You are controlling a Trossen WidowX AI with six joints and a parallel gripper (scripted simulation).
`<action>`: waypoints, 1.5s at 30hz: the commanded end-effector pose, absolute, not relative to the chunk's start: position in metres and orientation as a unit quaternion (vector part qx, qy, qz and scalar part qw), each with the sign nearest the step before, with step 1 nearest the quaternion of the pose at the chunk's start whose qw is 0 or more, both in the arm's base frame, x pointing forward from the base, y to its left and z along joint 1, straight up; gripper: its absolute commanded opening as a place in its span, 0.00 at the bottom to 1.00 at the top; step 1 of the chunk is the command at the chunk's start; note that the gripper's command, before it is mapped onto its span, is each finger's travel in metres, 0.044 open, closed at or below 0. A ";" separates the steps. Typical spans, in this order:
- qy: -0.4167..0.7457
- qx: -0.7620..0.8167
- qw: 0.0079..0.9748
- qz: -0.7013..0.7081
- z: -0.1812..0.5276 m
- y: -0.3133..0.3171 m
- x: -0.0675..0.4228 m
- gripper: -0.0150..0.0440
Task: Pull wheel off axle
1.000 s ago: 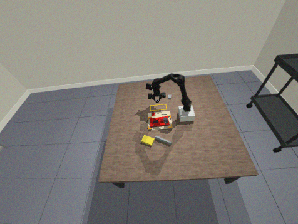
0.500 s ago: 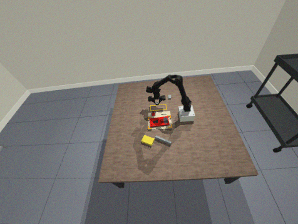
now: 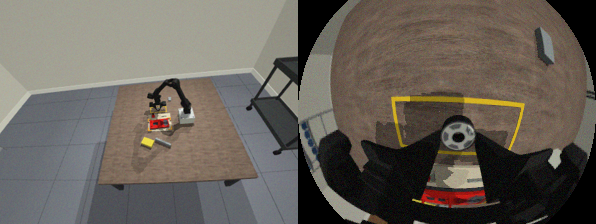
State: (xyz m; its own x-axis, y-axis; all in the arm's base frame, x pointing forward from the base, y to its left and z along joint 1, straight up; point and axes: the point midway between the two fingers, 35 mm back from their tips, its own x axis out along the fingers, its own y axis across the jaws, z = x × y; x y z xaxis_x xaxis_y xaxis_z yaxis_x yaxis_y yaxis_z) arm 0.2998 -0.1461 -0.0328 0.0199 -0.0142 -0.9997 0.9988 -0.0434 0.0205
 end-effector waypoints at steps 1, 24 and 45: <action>0.481 0.512 0.497 -0.509 -0.033 -0.146 0.300 0.48; 0.480 0.512 0.499 -0.508 0.046 -0.128 0.263 1.00; 0.482 0.511 0.499 -0.508 0.069 -0.105 0.216 1.00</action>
State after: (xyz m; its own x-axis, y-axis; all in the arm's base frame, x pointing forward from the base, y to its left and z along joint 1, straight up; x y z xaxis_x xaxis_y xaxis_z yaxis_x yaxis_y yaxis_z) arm 0.2191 -0.1060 0.0704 0.0261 -0.0171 -0.9995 0.9988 -0.0399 0.0268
